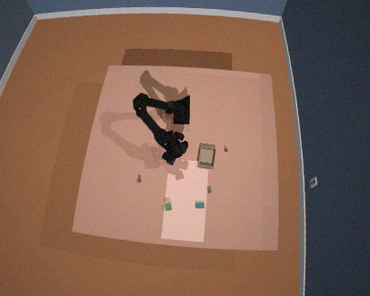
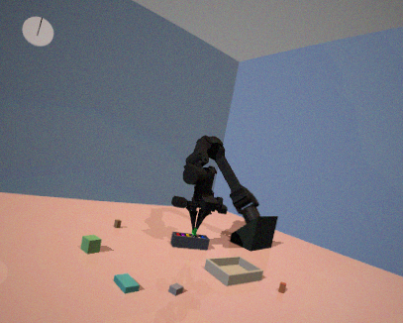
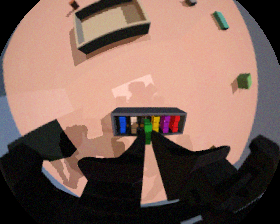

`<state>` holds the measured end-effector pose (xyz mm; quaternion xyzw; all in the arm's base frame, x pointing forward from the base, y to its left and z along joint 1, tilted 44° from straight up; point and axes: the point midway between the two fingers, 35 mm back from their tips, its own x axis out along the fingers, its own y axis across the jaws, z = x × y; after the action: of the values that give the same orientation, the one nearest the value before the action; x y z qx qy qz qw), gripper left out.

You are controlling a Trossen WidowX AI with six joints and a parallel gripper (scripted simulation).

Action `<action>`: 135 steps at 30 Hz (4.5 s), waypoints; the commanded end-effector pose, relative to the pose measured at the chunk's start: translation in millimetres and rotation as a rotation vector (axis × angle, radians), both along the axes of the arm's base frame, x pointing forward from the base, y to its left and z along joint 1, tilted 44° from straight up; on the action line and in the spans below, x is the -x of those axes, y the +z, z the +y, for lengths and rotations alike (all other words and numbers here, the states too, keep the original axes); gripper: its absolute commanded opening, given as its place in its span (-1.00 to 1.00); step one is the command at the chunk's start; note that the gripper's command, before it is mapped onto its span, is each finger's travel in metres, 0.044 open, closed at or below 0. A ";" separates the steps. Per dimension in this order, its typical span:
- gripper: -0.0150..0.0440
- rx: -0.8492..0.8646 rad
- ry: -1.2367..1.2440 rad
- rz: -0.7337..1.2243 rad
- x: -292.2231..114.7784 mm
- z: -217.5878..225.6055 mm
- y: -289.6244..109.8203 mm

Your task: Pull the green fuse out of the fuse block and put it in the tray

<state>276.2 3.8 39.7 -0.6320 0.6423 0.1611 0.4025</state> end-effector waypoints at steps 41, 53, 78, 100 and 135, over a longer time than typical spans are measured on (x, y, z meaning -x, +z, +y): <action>-0.49 -0.017 0.000 0.001 -7.2 56.5 -0.7; -0.49 -0.026 0.001 0.002 -13.0 106.1 -40.8; -0.49 -0.017 -0.004 -0.003 5.0 176.5 -121.7; -0.49 -0.016 -0.004 -0.003 0.5 152.4 -147.5; 0.63 -0.015 0.004 -0.005 4.8 178.3 -119.6</action>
<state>271.7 181.8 -79.8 -0.6304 0.6391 0.1649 0.4086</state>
